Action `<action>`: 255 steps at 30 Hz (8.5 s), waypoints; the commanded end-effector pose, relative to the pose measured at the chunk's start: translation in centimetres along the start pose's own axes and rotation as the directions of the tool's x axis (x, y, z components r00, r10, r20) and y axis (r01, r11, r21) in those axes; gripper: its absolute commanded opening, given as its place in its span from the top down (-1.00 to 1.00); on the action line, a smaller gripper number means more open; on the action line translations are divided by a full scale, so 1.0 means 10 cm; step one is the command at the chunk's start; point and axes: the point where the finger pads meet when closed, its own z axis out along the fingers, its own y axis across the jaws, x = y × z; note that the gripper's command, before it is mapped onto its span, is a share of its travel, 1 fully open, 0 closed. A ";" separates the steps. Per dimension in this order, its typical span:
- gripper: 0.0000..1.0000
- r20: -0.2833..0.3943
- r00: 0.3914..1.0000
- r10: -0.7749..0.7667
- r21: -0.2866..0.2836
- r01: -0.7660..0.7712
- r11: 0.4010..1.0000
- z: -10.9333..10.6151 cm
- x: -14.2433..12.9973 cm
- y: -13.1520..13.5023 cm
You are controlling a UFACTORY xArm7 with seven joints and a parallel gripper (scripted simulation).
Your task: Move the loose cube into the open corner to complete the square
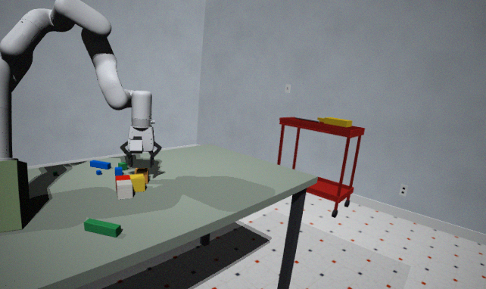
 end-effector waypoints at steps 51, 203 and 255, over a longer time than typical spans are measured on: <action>-0.66 0.001 1.000 0.000 0.004 0.000 1.000 0.22 -0.01 -0.04; 1.00 0.001 1.000 -0.010 0.004 0.010 1.000 -0.27 0.05 -0.06; 1.00 0.000 0.974 -0.228 0.004 0.228 0.974 -0.27 1.24 -0.52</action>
